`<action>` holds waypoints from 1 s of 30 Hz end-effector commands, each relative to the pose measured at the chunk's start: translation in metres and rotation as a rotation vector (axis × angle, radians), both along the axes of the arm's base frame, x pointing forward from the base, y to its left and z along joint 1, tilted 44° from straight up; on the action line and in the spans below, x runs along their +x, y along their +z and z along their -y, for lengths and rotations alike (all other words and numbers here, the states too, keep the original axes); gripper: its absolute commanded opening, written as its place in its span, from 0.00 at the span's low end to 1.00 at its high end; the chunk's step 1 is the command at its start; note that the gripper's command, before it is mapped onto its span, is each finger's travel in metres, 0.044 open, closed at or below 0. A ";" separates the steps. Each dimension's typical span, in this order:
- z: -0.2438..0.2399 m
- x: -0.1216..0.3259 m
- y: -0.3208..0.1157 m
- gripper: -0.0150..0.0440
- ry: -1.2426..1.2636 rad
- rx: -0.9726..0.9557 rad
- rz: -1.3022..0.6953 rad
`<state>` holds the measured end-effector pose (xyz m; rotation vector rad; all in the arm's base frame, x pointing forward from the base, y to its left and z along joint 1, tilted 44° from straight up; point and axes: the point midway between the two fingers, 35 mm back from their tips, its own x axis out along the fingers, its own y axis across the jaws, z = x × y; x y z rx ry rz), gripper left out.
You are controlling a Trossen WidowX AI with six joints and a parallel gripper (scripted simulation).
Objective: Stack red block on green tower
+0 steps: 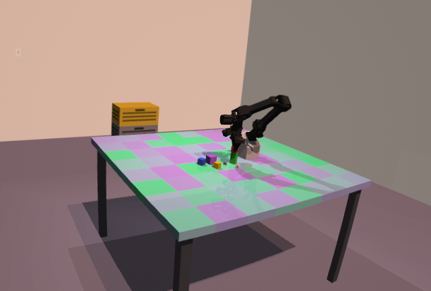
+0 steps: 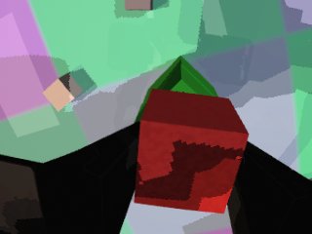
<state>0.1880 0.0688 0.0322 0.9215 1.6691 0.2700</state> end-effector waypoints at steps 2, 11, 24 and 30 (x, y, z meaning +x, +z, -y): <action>-0.002 -0.001 -0.002 0.25 -0.004 0.004 -0.007; -0.002 -0.001 -0.002 0.25 -0.004 0.004 -0.007; -0.003 -0.001 -0.003 0.25 -0.004 0.004 -0.007; -0.002 -0.001 -0.002 0.30 -0.003 0.002 -0.006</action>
